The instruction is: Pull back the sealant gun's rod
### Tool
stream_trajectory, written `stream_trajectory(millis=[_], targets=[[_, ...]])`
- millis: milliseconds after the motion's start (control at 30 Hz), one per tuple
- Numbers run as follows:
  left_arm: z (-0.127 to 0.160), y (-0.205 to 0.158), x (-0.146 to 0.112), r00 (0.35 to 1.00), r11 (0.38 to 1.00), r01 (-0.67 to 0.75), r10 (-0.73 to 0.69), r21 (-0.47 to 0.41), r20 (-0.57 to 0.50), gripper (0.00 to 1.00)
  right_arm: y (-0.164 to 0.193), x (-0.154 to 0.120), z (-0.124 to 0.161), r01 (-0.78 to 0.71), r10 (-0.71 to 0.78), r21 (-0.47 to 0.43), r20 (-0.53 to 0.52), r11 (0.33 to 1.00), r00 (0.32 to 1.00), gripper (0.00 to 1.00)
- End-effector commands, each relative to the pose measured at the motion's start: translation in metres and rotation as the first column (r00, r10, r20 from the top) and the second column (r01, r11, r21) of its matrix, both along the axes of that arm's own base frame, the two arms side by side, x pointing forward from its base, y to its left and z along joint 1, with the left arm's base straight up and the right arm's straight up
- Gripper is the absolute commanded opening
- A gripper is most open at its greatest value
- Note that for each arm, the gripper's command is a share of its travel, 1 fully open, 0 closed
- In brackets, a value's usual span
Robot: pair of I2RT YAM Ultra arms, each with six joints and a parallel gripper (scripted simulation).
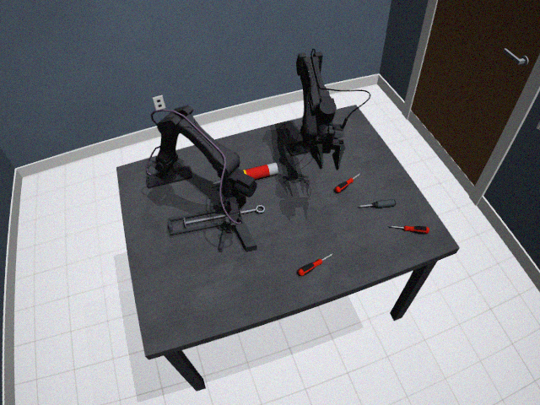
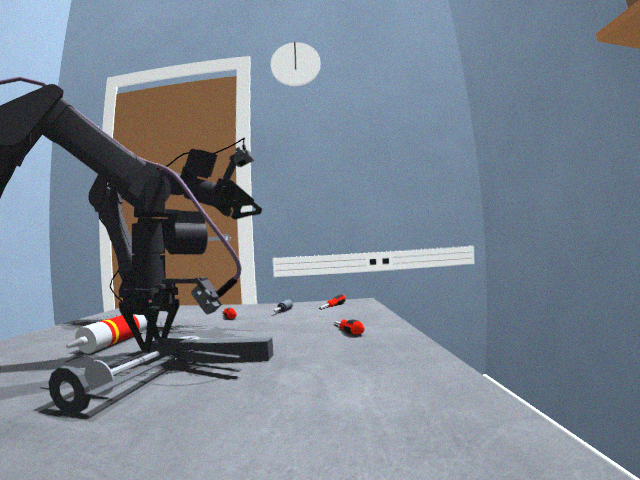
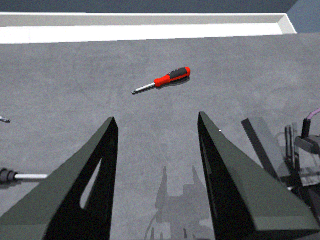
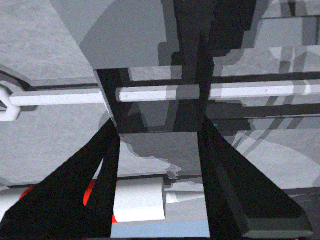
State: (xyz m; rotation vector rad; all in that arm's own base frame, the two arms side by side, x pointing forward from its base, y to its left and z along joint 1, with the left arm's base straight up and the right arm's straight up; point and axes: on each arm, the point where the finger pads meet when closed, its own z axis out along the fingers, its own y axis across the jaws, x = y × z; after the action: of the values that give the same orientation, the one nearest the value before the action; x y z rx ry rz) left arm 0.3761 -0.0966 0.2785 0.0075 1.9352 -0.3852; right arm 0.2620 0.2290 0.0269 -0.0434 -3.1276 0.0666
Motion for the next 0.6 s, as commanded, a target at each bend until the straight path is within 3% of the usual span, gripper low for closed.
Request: stream_trajectory(millis=[0, 133, 300, 400, 467, 567], targets=[[-0.019, -0.032, -0.008, 0.974, 0.984, 0.074, -0.106, -0.164, -0.198, 0.62, 0.003, 0.004, 0.005, -0.002, 0.001, 0.016, 0.026, 1.0, 1.0, 0.51], [-0.052, -0.054, -0.019, 0.908, 0.964, 0.034, -0.141, -0.265, -0.396, 0.62, 0.003, 0.004, 0.005, -0.002, 0.001, 0.016, 0.026, 1.0, 1.0, 0.51], [-0.088, -0.076, -0.03, 0.783, 0.931, -0.117, -0.127, -0.345, -0.609, 0.62, 0.003, 0.004, 0.005, -0.002, 0.001, 0.016, 0.026, 1.0, 1.0, 0.51], [-0.109, -0.086, -0.036, 0.688, 0.909, -0.237, -0.093, -0.344, -0.719, 0.62, 0.003, 0.004, 0.005, -0.002, 0.001, 0.016, 0.026, 1.0, 1.0, 0.51], [-0.109, -0.086, -0.036, 0.688, 0.909, -0.237, -0.093, -0.344, -0.719, 0.62, 0.003, 0.004, 0.005, -0.002, 0.001, 0.016, 0.026, 1.0, 1.0, 0.51], [-0.129, -0.096, -0.043, 0.572, 0.871, -0.378, -0.049, -0.315, -0.819, 0.62, 0.003, 0.004, 0.005, -0.002, 0.001, 0.016, 0.026, 1.0, 1.0, 0.51]])
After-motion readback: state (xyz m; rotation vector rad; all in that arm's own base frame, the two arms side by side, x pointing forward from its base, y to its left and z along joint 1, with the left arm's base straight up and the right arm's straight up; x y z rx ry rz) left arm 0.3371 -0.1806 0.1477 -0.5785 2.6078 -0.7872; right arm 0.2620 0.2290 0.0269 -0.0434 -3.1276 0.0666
